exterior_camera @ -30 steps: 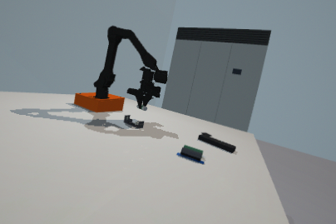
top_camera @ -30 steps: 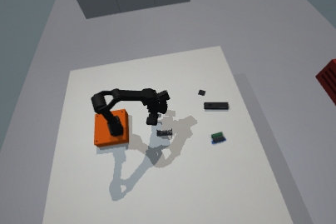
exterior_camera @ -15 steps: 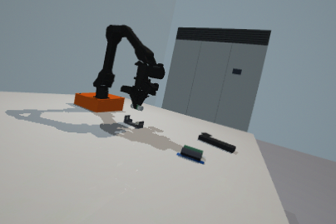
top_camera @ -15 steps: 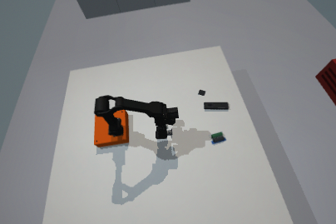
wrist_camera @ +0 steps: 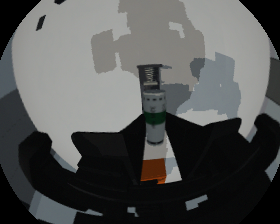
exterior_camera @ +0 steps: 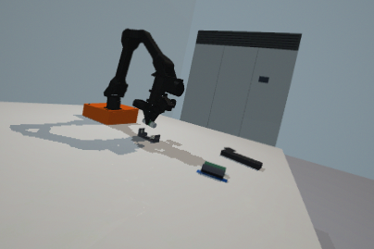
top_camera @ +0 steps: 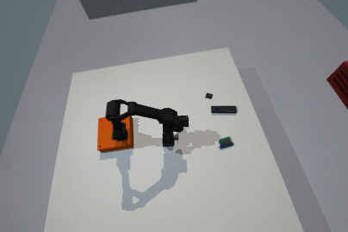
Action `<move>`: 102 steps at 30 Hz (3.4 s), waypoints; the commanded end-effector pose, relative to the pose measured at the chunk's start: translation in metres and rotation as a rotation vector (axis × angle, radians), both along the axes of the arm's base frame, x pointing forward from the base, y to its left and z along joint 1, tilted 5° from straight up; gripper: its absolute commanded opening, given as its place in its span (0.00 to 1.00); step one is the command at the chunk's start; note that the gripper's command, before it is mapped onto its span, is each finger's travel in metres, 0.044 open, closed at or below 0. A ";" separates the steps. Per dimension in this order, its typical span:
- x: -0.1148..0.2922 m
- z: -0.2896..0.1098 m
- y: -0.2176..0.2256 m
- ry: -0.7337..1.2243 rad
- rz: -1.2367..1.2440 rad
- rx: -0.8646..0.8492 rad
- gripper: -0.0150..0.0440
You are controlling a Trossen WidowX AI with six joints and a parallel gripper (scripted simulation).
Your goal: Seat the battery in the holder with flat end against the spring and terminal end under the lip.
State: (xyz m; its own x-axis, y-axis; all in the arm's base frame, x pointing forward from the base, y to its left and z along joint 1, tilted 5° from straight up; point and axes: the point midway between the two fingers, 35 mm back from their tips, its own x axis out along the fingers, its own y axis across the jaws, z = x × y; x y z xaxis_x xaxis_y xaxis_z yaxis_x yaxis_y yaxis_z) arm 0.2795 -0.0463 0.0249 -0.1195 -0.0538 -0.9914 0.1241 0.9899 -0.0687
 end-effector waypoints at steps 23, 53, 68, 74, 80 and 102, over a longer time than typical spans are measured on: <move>0.000 -0.026 -0.002 0.218 -0.022 0.028 0.39; 0.007 -0.038 -0.004 0.390 -0.037 0.048 0.39; 0.017 -0.040 -0.005 0.388 -0.037 0.047 0.39; 0.021 -0.040 -0.006 0.389 -0.036 0.047 0.39; 0.025 -0.040 -0.006 0.391 -0.036 0.048 0.39; 0.030 -0.041 -0.007 0.357 -0.033 0.044 0.39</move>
State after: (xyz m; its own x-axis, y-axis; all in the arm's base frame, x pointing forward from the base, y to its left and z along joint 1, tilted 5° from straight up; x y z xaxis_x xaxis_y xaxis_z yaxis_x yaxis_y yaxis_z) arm 0.3037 -0.0529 -0.0154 -0.4961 0.0007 -0.8683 0.1274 0.9892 -0.0719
